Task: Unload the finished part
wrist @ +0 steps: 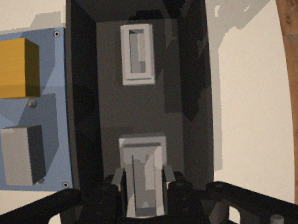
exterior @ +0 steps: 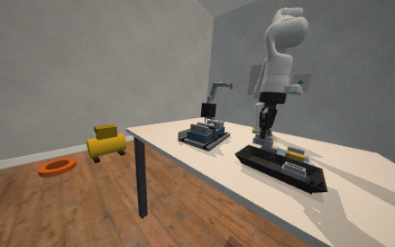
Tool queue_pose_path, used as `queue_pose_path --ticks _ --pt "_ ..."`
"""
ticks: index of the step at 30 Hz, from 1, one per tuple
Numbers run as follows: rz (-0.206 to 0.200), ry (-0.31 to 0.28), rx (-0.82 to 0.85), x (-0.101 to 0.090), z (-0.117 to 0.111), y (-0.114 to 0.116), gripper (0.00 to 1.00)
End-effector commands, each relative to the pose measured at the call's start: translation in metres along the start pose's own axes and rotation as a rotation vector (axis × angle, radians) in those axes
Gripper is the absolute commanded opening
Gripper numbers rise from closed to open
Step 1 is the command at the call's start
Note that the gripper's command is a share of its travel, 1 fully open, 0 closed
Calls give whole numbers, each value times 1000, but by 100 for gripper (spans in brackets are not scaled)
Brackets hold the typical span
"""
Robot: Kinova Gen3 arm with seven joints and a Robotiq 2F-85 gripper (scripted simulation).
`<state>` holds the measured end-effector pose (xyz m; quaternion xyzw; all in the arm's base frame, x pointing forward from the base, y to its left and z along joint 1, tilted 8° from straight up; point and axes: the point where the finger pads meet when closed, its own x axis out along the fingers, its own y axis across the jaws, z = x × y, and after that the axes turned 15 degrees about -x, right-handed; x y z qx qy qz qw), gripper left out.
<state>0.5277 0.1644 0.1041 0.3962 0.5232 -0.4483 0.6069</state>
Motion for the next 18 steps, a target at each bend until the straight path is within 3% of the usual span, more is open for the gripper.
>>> queue_pose_path --ticks 1,18 --pt "-5 -2 1 7 1 -1 0" --pt "-5 -2 1 37 1 -1 0"
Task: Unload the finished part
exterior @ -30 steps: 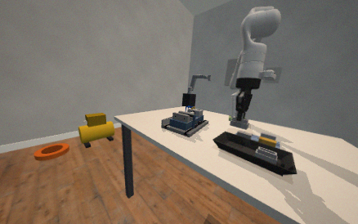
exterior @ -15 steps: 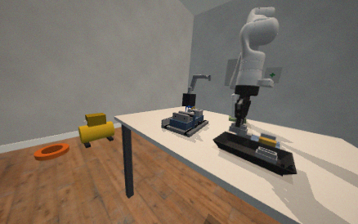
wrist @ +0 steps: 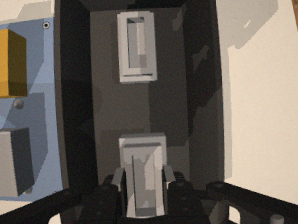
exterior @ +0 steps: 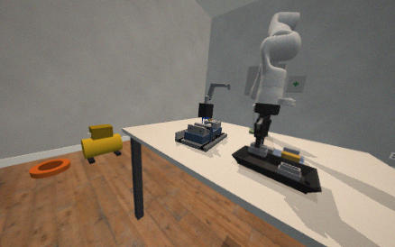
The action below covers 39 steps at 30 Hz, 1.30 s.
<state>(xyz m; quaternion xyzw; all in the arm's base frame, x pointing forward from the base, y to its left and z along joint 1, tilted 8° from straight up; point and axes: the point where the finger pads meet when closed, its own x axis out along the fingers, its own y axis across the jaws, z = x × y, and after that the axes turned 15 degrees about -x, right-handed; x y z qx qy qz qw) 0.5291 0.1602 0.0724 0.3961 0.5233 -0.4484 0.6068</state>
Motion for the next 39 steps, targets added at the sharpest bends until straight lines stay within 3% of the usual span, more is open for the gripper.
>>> queue_pose_path --ticks 1,19,39 --pt "-5 -2 1 6 1 -1 0" --pt "-5 -2 1 24 1 -1 0" --pt "-5 -2 1 27 1 -1 0"
